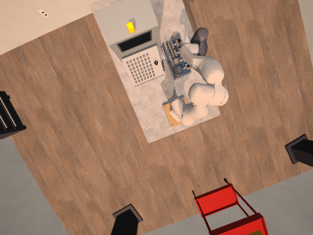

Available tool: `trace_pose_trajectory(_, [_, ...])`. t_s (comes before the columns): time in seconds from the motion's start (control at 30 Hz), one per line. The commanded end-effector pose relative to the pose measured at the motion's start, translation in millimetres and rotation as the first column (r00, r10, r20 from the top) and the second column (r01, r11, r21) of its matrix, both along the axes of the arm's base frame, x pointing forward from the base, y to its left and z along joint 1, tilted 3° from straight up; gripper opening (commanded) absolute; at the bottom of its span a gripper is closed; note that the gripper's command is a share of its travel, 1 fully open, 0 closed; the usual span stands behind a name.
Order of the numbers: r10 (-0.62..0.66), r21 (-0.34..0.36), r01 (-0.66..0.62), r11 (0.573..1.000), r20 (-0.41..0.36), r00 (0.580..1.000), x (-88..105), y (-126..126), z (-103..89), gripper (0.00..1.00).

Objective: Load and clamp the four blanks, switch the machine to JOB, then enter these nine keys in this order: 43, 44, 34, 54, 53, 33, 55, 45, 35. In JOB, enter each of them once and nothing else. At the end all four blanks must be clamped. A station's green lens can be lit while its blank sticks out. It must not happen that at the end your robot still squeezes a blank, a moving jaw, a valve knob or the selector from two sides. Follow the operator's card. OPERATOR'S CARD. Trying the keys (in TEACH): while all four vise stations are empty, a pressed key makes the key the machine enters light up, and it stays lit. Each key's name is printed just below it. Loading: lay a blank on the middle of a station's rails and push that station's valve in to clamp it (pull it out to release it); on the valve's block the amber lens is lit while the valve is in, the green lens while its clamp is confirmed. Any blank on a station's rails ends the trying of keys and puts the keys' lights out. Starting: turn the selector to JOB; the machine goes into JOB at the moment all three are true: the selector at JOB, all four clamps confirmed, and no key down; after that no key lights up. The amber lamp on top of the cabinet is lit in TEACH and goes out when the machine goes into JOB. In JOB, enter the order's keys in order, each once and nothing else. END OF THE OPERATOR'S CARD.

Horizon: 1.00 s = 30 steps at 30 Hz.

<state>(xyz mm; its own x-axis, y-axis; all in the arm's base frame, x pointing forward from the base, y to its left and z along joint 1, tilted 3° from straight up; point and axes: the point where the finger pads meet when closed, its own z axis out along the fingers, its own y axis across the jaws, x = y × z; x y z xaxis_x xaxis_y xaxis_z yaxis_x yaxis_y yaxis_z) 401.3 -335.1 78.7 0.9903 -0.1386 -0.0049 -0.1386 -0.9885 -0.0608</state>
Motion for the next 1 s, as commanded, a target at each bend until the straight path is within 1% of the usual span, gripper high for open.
trace_pose_trajectory(0.0, [-0.005,-0.002,0.005,1.0,0.0,1.0,0.0,-0.1,-0.8,0.0])
trace_pose_trajectory(0.63, [-0.005,-0.002,0.005,1.0,0.0,1.0,0.0,0.0,-2.8,0.0])
trace_pose_trajectory(0.97, [-0.005,-0.002,0.005,1.0,0.0,1.0,0.0,0.5,-9.8,0.0])
